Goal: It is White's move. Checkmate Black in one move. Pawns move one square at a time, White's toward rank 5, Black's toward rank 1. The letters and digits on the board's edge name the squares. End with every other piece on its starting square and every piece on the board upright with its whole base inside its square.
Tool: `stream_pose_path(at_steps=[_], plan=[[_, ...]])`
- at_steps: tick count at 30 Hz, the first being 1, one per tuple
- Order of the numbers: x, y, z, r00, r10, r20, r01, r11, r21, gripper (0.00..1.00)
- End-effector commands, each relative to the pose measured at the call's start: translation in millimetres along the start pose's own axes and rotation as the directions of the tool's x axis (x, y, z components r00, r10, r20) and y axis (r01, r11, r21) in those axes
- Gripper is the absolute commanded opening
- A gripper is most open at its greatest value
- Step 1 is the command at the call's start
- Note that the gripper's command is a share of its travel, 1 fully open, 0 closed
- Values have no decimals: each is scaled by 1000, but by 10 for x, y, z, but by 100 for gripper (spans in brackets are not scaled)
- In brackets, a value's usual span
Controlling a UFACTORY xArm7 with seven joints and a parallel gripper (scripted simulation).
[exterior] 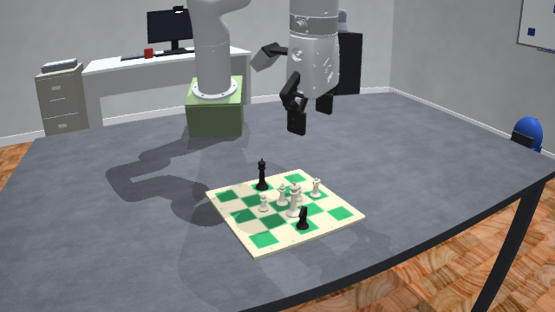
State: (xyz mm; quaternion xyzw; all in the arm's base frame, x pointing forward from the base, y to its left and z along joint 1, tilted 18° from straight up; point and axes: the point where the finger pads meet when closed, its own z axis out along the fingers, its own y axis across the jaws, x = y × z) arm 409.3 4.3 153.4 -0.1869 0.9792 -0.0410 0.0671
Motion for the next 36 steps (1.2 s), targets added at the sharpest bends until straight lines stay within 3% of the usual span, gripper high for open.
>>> stream_pose_path(at_steps=[1, 4, 9, 29, 36], plan=[[-56, 81, 12, 997, -64, 42, 59, 993, 103, 100], [-82, 137, 17, 993, -100, 58, 91, 986, 137, 100], [-91, 159, 18, 992, -113, 64, 103, 984, 148, 100], [-92, 160, 19, 992, -112, 65, 101, 984, 149, 100], [-98, 147, 62, 995, 46, 88, -58, 989, 140, 100]])
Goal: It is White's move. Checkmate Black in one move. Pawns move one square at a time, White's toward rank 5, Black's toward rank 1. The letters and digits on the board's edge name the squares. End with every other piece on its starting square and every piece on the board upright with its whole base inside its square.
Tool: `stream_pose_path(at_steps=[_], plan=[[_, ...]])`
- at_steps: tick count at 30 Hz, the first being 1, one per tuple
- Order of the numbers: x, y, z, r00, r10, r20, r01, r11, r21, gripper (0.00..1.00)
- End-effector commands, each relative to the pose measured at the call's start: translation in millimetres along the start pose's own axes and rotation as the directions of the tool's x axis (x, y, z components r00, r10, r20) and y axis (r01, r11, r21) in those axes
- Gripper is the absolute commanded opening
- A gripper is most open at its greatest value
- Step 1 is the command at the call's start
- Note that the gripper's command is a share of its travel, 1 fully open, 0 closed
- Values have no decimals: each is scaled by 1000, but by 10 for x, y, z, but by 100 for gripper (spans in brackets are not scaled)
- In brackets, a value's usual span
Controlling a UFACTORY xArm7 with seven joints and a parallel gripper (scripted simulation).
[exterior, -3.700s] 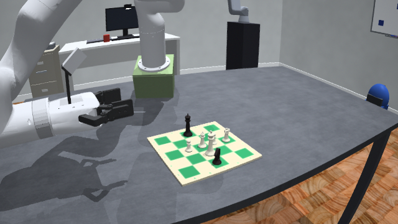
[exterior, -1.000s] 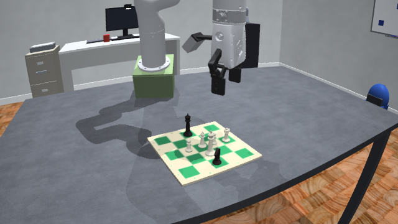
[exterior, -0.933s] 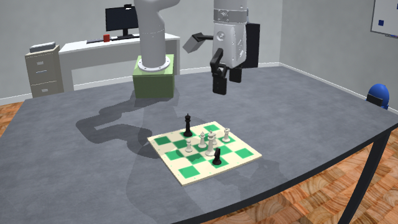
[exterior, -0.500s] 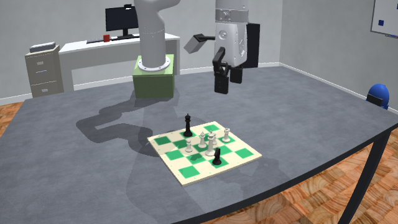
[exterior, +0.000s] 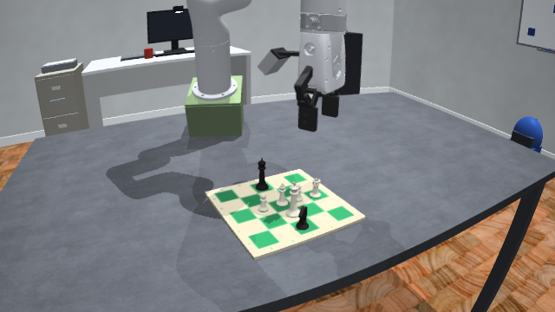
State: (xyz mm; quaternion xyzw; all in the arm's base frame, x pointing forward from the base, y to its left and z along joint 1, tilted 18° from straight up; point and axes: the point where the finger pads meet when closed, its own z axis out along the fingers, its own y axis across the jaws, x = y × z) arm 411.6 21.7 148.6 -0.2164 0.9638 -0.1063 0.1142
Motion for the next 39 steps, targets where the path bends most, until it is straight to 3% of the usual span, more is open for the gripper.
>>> stream_pose_path(at_steps=[1, 5, 12, 19, 21, 22, 31, 32, 35, 39], plan=[[-15, -11, 37, 985, 170, 4, -170, 985, 5, 100], [-16, -15, 70, 959, 284, 4, -284, 959, 5, 100], [-17, -25, 222, 812, 583, 2, -583, 812, -6, 100], [-13, -21, 364, 607, 794, -15, -794, 607, -22, 100], [-13, -21, 364, 607, 794, -15, -794, 607, -22, 100], [-12, -20, 378, 504, 863, -19, -863, 504, -23, 100], [-9, -16, 424, 174, 985, -22, -985, 174, -16, 100], [-9, -16, 424, 135, 991, -18, -991, 135, -13, 37], [-9, -16, 424, 42, 999, 0, -999, 42, -4, 37], [-9, -16, 424, 42, 999, 0, -999, 42, -4, 37]])
